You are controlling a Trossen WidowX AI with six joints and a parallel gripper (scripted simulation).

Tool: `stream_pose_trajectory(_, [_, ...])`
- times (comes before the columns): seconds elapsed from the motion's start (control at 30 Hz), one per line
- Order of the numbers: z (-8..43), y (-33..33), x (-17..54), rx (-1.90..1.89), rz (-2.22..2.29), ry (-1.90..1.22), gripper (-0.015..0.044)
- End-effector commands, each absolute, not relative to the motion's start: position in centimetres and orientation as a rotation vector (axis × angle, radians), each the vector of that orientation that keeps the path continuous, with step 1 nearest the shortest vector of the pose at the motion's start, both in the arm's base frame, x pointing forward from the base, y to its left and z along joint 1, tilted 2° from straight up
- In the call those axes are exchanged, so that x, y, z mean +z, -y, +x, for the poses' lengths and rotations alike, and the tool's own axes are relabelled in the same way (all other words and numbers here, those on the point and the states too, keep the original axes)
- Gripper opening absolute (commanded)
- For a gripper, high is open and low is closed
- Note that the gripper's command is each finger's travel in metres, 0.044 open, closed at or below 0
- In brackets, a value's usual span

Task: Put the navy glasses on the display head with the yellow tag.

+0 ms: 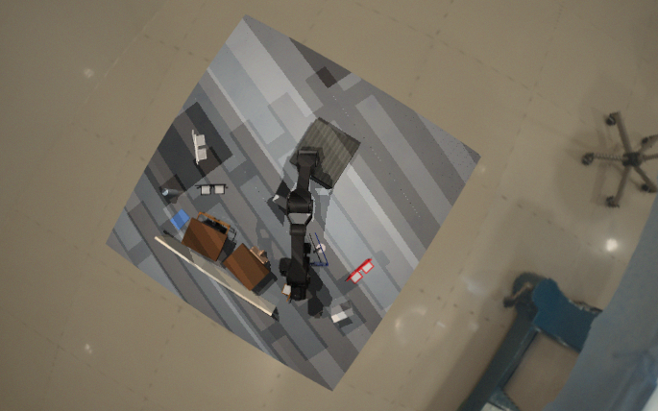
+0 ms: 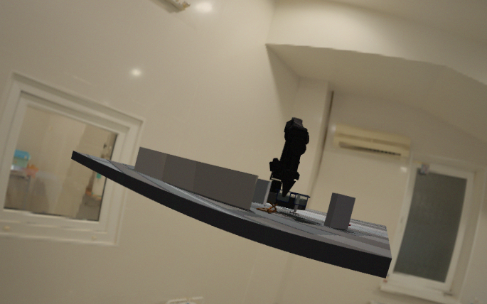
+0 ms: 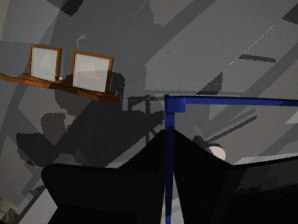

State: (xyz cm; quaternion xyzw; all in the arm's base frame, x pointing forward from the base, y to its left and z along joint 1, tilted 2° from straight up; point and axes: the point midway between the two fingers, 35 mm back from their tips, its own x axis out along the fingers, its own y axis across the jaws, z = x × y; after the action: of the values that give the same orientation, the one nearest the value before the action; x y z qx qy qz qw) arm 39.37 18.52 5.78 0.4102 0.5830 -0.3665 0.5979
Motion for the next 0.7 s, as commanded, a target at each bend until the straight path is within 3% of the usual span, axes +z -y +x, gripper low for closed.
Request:
stream_pose_trajectory(0.0, [39.9,-18.2,5.9,-0.846,0.952,-1.347,0.0])
stream_pose_trajectory(0.67, [41.1,-16.9,6.0,-0.846,0.952,-1.345,0.0])
